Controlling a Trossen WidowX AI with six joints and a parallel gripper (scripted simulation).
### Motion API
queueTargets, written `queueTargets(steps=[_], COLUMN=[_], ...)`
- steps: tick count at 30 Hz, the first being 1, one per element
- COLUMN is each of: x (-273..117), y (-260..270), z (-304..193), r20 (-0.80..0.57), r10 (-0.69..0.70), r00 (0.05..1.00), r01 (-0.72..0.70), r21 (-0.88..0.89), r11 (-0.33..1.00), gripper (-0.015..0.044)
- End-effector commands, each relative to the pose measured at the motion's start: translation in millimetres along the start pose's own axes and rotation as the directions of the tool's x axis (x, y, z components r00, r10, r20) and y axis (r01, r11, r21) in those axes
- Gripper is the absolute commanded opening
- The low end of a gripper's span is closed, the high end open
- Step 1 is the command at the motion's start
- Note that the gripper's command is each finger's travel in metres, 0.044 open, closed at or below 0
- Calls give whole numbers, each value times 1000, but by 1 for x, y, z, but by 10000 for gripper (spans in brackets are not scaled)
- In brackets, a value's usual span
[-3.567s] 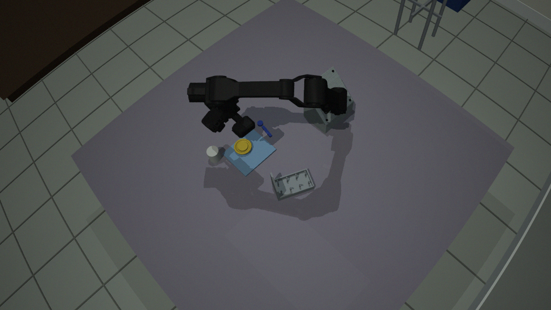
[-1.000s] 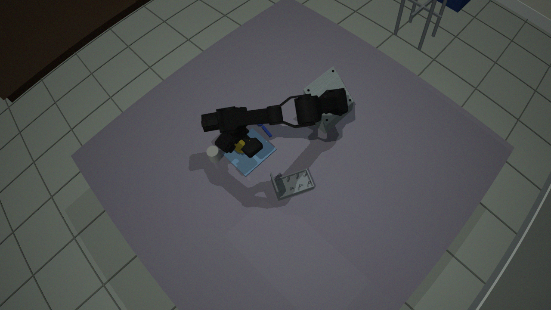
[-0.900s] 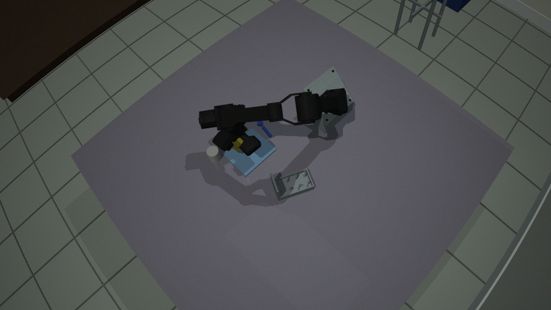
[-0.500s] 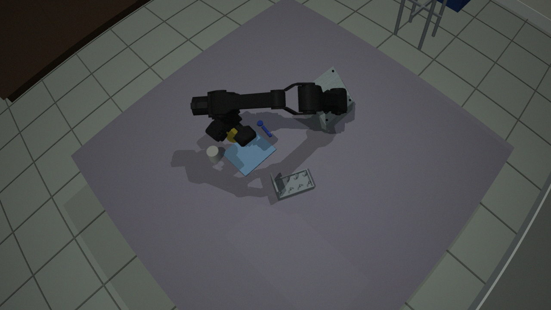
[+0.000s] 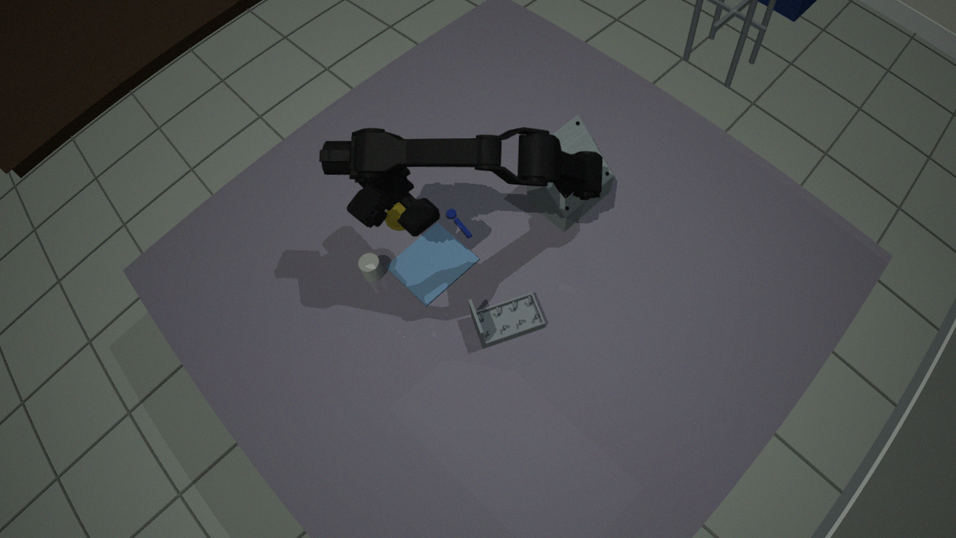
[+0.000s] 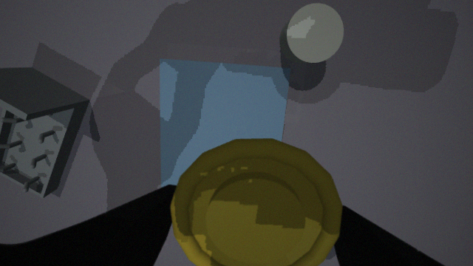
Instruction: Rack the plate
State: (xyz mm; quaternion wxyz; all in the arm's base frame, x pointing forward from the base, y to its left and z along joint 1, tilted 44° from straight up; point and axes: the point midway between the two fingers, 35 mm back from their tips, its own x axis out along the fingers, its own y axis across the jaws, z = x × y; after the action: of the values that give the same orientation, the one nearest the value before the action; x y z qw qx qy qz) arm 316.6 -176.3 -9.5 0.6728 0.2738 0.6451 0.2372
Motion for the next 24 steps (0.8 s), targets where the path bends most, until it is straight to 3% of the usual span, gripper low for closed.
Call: queueTargets(steps=[1,5,12,24], x=[-15,-19,-28,-37], y=[-1,3,42,109], z=[-1,-1,-4,-19], r20=[1,1,8,20], r10=[-2,-2,-6,-9], r00=[1000,1000,1000,1000], r01=[2,2,4,-5], r21=[-2,21,255,619], r11=[1000,1000,967,786], gripper=[0,0,0,0])
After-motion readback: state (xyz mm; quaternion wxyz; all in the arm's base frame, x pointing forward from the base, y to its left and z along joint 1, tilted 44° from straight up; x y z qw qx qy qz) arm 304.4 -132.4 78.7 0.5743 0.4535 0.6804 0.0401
